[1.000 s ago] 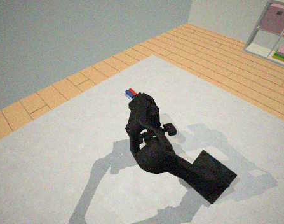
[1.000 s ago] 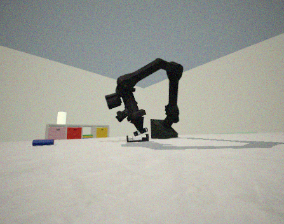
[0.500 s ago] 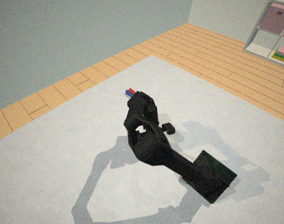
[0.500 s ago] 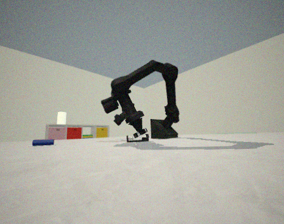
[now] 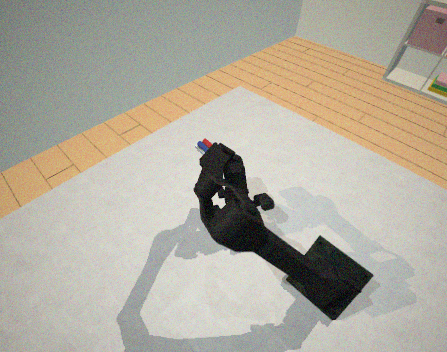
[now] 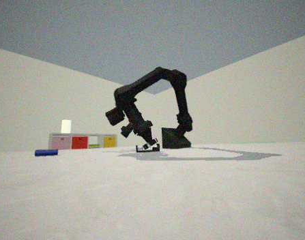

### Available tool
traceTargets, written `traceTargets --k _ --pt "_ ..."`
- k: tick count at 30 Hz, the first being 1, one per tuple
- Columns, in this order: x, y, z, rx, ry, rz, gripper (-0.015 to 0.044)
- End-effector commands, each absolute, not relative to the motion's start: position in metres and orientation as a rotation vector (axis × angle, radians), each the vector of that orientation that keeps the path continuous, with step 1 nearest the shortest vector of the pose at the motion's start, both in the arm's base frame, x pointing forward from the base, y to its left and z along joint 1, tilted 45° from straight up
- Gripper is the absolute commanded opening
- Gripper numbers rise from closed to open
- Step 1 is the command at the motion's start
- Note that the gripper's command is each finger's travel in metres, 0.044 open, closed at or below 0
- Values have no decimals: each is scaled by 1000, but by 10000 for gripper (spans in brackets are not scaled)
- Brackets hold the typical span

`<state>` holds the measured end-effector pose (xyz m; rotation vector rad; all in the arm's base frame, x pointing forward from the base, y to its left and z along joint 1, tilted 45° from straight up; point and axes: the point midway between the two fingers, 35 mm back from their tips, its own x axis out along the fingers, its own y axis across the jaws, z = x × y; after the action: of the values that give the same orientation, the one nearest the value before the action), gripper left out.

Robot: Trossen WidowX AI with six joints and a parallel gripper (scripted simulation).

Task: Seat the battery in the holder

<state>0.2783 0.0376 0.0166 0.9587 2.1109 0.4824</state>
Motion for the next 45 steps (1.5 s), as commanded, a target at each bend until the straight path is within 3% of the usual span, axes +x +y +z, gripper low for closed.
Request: traceTargets --k 1,45 --pt "281 37 15 949 2114 490 67" --pt "294 34 6 938 2041 419 67"
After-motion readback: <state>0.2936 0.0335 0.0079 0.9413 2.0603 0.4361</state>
